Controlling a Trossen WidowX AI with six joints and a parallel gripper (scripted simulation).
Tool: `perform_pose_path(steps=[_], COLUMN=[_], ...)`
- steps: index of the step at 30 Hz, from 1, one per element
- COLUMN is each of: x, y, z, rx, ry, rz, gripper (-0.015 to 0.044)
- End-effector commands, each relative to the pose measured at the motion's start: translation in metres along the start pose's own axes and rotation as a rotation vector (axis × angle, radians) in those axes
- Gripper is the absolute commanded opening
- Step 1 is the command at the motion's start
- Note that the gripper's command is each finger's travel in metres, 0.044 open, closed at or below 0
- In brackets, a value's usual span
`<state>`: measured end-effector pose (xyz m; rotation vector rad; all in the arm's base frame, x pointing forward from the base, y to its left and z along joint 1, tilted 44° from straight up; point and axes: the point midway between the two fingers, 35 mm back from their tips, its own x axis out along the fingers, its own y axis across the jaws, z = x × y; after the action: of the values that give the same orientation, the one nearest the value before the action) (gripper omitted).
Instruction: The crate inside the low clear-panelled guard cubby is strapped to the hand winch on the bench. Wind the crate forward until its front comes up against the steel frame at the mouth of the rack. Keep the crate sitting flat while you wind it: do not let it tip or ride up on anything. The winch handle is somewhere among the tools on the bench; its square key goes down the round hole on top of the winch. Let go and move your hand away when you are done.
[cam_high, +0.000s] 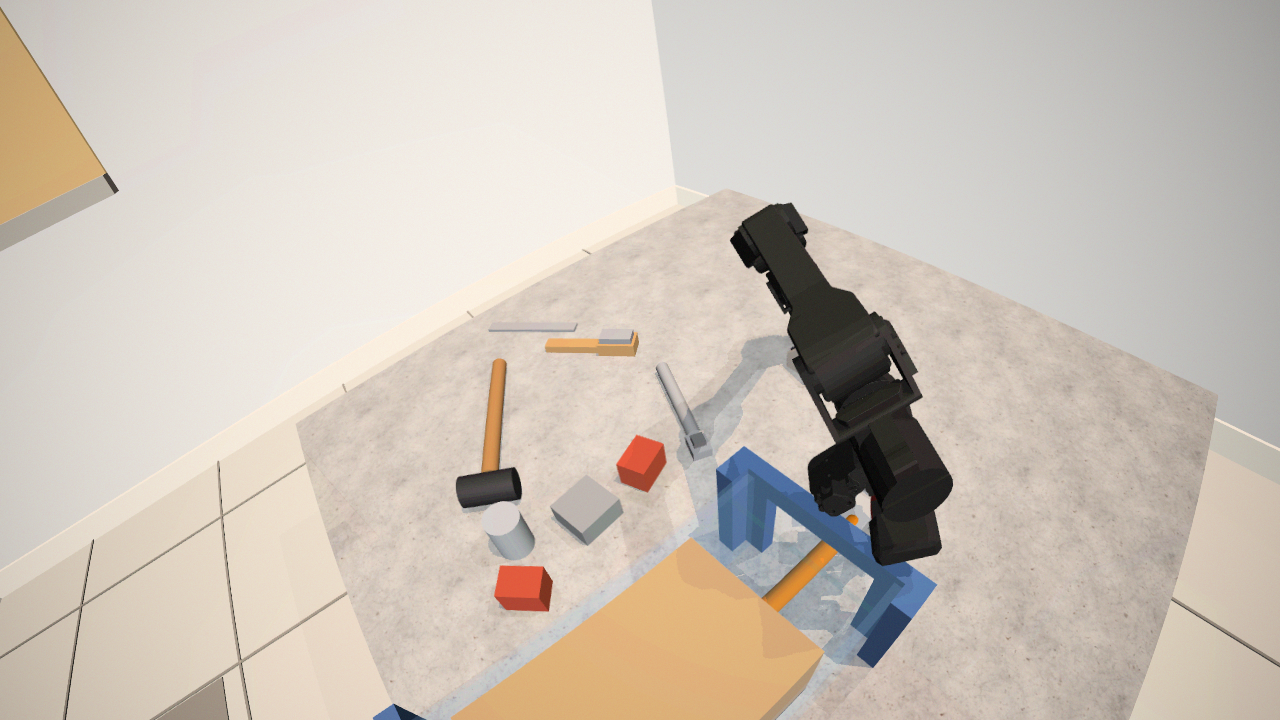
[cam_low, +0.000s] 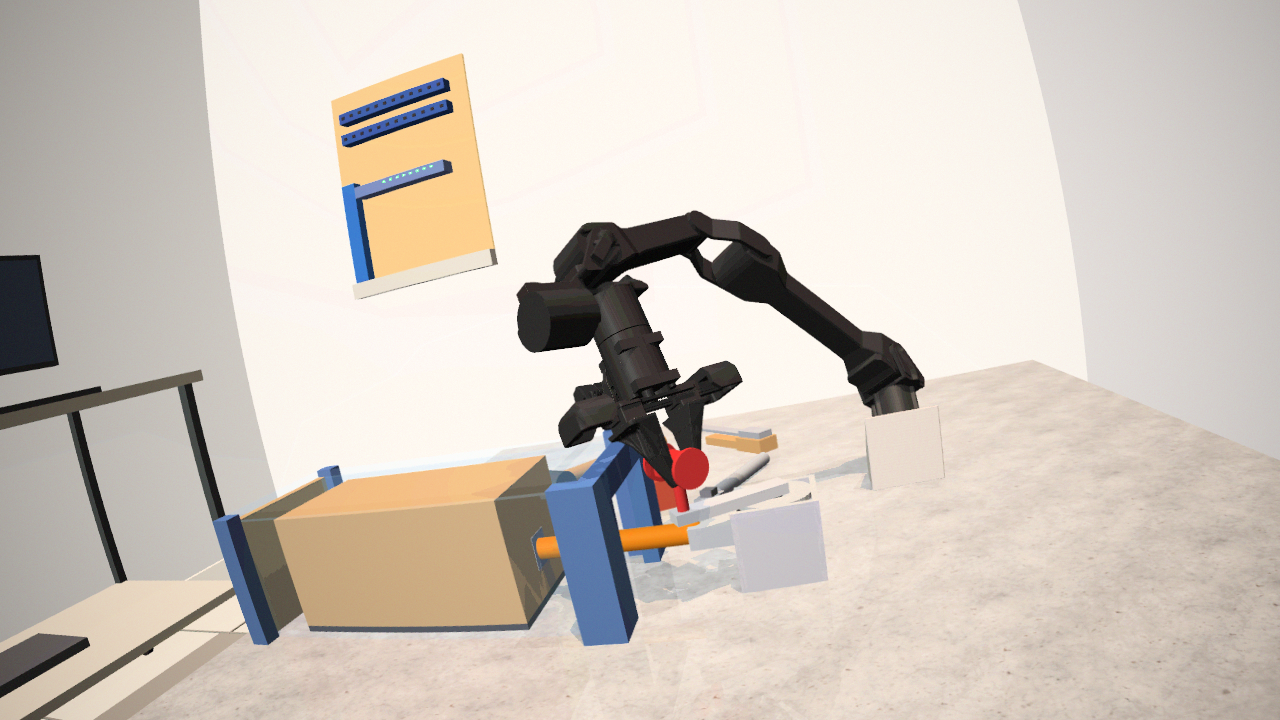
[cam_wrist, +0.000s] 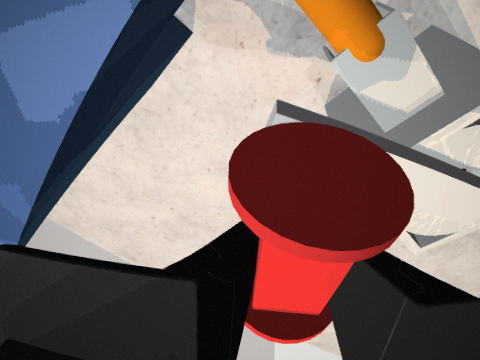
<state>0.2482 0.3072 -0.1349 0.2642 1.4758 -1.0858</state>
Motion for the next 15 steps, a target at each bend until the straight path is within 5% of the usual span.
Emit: perform_pose_path(steps=[1,15], x=[0.008,0.016], y=[0.003,0.001], z=[-0.014,-0.034], rx=[-0.010,-0.011], ry=[0.017,0.018], rz=[0.003,0.003], gripper=[0.0000,0.0000])
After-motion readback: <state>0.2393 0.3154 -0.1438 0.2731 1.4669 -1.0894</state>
